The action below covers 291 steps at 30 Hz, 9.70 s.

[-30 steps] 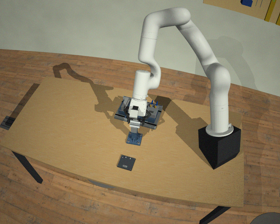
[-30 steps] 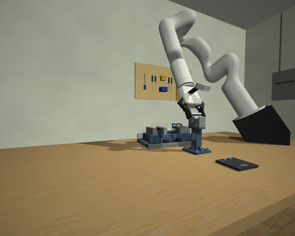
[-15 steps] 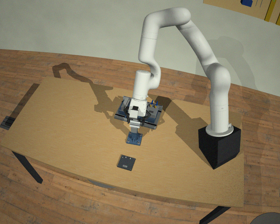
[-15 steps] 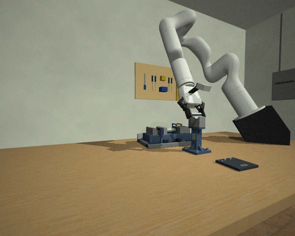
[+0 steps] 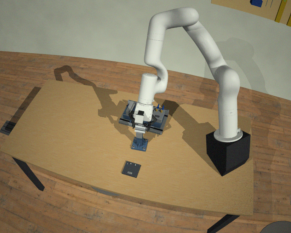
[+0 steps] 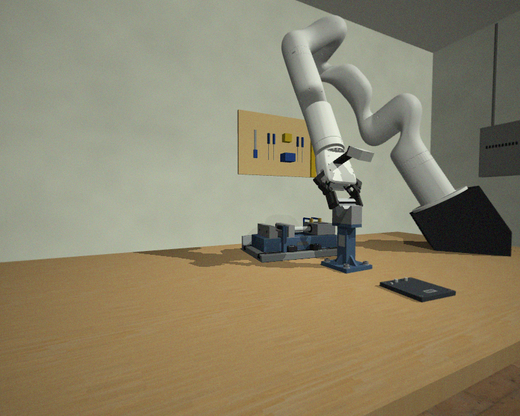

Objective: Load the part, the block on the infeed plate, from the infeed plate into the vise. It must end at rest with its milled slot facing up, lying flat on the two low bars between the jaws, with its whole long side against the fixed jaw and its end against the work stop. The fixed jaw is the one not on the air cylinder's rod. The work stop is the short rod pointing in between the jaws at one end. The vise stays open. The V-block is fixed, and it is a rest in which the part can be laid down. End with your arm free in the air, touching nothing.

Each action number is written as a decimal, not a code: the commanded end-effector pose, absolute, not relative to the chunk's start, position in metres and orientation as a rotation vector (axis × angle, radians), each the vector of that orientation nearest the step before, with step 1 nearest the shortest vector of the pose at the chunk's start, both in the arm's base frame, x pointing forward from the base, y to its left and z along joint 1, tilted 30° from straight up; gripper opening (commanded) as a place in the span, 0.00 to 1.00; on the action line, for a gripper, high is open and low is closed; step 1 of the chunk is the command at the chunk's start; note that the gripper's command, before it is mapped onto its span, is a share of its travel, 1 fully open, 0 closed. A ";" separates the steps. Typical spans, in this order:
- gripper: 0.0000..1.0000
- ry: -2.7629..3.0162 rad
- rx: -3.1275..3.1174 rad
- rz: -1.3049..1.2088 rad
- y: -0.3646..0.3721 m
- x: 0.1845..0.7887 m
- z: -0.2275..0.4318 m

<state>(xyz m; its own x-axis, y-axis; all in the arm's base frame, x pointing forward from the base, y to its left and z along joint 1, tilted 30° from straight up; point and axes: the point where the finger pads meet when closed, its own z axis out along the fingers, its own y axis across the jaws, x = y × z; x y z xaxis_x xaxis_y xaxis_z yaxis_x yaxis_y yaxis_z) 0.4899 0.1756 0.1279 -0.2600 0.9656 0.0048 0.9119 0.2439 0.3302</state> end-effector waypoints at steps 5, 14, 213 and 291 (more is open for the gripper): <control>0.89 2.279 1.772 0.256 0.177 0.491 0.129; 0.89 2.195 1.738 0.146 0.178 0.491 0.129; 0.00 1.419 1.339 -0.604 0.191 0.485 0.133; 0.00 1.428 1.344 -0.597 0.197 0.479 0.148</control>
